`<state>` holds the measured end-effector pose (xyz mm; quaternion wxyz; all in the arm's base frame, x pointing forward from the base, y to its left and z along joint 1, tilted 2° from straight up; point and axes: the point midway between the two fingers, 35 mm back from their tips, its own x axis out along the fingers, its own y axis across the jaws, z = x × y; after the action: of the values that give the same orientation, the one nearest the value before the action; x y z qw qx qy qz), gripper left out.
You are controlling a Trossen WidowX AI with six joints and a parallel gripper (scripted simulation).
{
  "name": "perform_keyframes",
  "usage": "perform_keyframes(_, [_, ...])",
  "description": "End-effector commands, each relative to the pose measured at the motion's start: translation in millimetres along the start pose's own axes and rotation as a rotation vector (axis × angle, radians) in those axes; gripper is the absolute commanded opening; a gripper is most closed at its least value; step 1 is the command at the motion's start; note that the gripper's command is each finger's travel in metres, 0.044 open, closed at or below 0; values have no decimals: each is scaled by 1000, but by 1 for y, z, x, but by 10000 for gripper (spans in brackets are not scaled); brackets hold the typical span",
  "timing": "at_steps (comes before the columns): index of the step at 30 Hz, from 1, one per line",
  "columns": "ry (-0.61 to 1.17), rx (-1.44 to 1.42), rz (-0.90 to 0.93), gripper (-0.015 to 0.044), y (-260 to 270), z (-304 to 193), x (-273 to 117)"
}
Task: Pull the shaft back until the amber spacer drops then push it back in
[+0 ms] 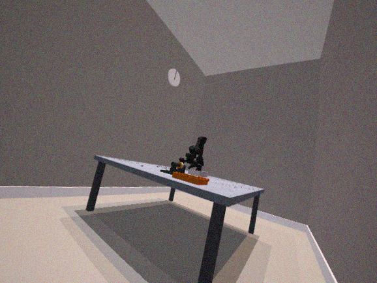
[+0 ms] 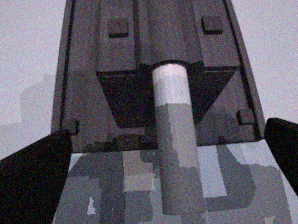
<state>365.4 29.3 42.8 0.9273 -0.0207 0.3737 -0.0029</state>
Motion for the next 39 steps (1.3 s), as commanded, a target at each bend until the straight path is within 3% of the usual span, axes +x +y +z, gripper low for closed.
perform_keyframes(1, [-5, -3, 3, 440, 0, 2, 5])
perform_keyframes(38, [-6, -3, 3, 440, 1, 5, 15])
perform_keyframes(39, [-3, 0, 0, 414, 0, 2, 15])
